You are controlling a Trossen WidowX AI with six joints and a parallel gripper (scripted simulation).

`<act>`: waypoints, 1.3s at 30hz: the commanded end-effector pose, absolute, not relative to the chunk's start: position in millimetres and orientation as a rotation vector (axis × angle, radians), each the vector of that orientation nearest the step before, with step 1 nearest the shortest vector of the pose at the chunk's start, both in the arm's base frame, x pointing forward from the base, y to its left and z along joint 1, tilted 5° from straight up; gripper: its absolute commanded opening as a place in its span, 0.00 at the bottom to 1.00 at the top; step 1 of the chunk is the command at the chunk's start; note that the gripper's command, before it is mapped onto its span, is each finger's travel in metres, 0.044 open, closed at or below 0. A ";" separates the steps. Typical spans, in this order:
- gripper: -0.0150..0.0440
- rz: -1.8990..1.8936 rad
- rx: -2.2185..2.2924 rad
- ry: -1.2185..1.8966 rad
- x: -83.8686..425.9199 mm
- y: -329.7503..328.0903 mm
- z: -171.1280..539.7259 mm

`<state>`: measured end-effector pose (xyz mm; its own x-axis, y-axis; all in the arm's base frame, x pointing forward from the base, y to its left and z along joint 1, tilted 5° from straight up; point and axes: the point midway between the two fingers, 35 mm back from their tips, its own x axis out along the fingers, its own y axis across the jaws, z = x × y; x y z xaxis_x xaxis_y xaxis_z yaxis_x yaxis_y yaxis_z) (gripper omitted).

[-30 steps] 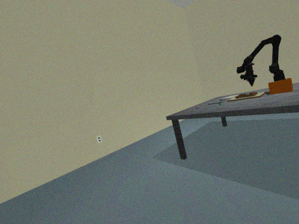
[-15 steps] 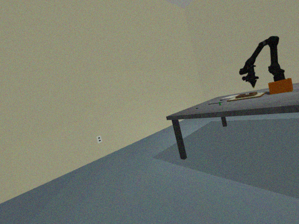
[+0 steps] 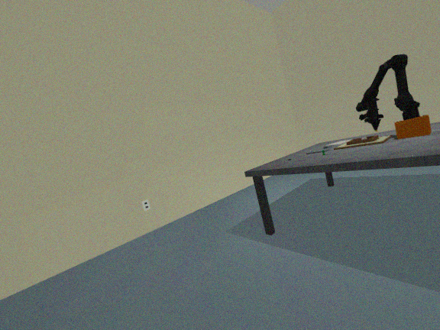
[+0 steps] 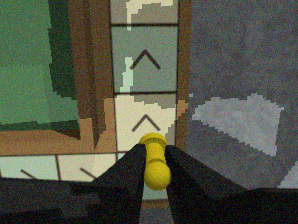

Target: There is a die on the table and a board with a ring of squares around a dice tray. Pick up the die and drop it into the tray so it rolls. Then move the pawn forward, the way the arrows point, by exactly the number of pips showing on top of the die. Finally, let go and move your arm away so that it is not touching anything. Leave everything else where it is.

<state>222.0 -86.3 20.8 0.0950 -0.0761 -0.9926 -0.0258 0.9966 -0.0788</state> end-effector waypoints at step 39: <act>0.83 -0.031 -0.079 1.487 222.9 -88.9 7.9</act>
<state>219.1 -88.5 -17.4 0.0653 -0.0653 -0.9957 -0.0281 0.9973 -0.0672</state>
